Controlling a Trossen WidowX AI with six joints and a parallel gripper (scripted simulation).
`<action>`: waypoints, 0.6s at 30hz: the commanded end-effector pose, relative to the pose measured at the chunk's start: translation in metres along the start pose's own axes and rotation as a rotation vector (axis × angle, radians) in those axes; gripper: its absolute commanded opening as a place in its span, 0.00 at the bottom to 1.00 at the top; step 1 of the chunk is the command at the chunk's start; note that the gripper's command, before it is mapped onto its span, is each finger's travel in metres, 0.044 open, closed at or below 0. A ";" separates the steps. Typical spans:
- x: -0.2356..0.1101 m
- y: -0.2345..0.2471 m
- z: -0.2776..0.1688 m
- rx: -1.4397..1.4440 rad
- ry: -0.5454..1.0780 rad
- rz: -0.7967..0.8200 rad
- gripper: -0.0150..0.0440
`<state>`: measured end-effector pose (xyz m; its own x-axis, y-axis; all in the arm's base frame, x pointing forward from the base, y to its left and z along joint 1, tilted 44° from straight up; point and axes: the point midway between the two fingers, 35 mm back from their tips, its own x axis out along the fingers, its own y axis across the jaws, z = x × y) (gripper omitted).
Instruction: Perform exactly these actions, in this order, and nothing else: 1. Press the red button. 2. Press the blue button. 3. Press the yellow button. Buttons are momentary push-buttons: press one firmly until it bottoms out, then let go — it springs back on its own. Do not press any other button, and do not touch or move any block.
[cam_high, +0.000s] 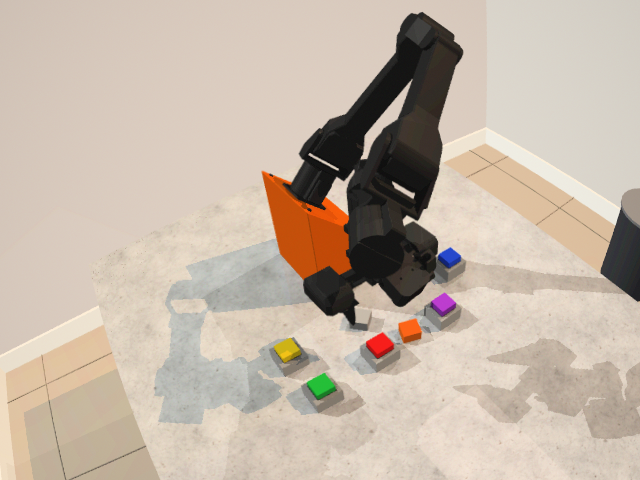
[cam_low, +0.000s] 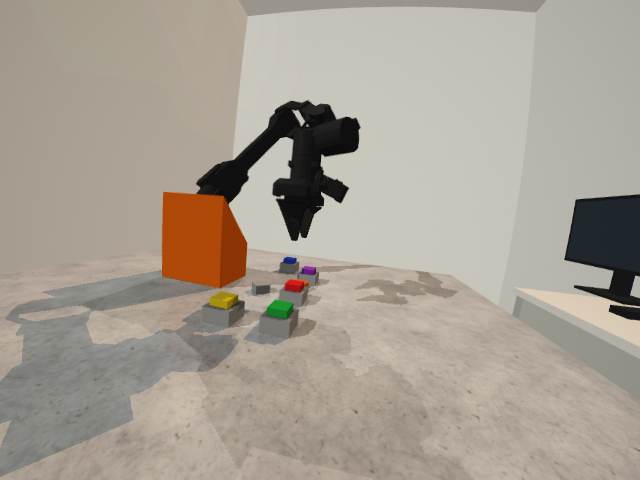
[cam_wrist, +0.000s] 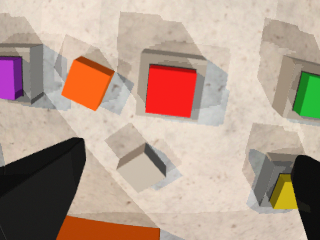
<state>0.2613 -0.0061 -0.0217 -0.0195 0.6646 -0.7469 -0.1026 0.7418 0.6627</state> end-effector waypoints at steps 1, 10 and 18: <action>0.006 0.006 -0.004 0.048 0.020 0.035 0.93; 0.065 0.009 -0.005 0.048 0.020 0.037 0.67; 0.067 0.009 -0.005 0.048 0.020 0.037 0.31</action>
<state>0.2554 0.0425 -0.0648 -0.0389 0.6872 -0.7255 -0.0595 0.7231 0.6881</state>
